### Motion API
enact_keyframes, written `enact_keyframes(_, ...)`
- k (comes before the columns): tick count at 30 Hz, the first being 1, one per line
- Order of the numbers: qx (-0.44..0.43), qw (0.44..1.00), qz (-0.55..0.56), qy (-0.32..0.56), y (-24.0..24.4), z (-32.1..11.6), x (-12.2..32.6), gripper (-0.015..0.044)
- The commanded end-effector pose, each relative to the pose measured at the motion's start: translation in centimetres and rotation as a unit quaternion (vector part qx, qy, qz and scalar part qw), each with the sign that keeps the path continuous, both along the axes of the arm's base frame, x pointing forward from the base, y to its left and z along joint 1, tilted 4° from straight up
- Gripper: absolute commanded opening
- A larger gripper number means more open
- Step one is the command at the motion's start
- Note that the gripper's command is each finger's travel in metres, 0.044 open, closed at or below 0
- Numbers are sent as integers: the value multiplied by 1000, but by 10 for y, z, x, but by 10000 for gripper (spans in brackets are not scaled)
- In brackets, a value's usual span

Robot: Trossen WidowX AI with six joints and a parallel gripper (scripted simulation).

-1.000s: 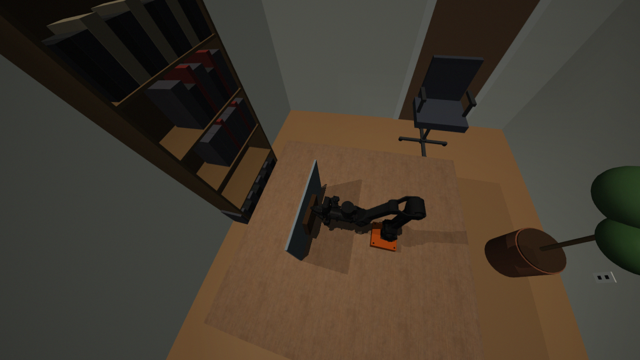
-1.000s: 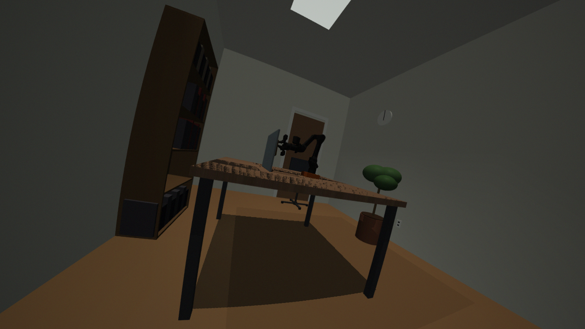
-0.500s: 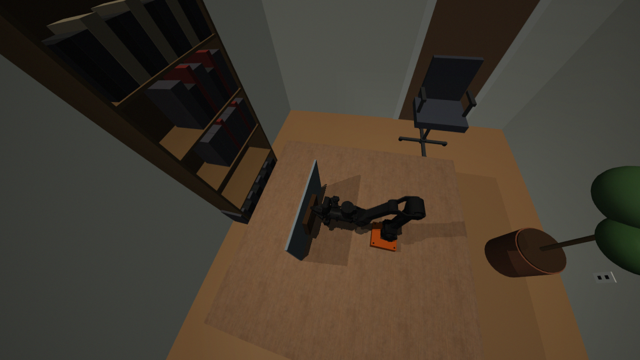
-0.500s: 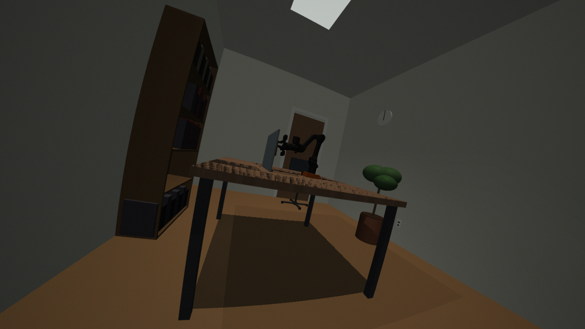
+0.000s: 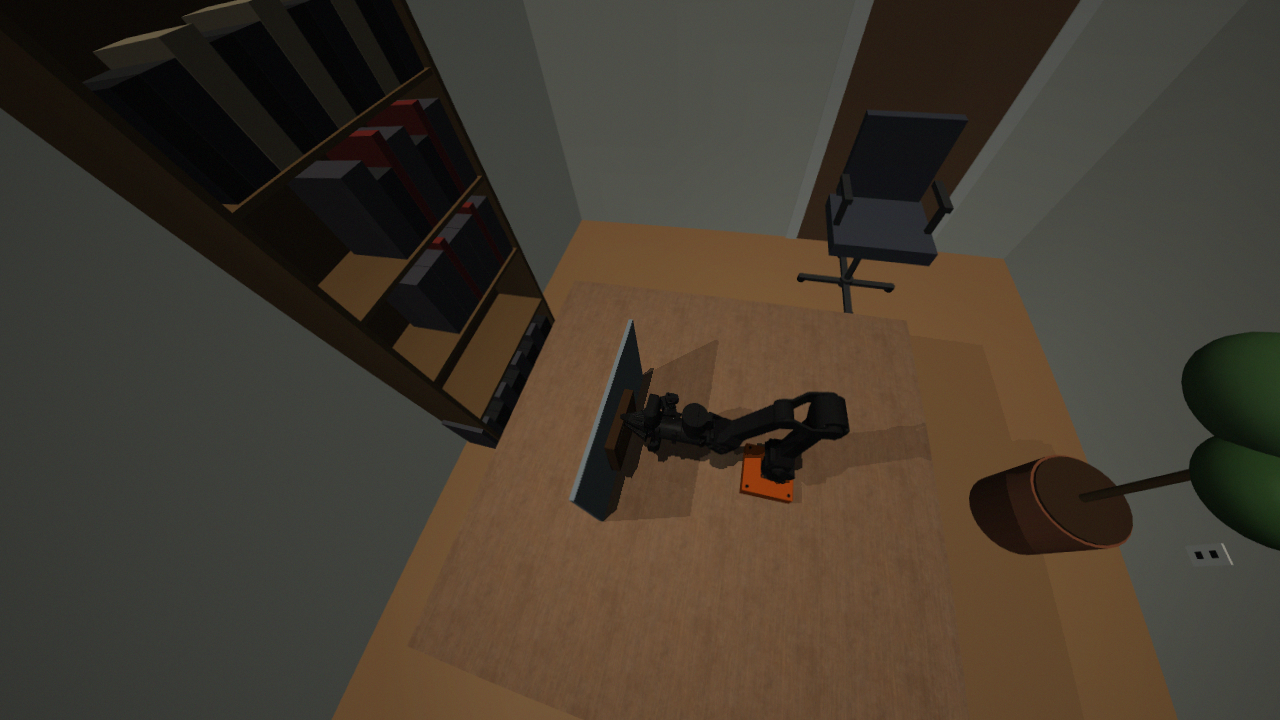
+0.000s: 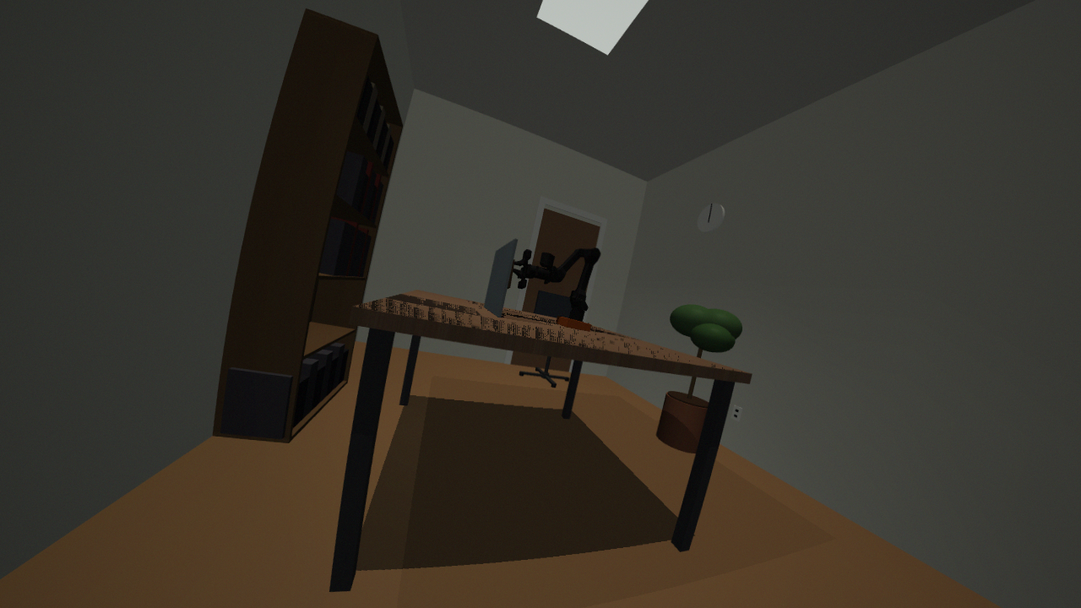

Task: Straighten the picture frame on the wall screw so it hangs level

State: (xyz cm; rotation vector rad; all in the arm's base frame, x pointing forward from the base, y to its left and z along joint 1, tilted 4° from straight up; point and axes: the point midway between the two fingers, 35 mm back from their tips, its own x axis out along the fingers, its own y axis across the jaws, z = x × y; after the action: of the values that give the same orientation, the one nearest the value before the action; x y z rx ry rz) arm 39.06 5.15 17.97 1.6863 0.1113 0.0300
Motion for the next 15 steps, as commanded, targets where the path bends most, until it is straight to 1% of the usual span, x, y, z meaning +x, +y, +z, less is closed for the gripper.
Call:
enact_keyframes(1,0,1000,0,0,0,1,0,0)
enact_keyframes(13,-3,1000,0,0,0,-1,0,0)
enact_keyframes(15,-15,1000,1,-1,0,-1,0,0)
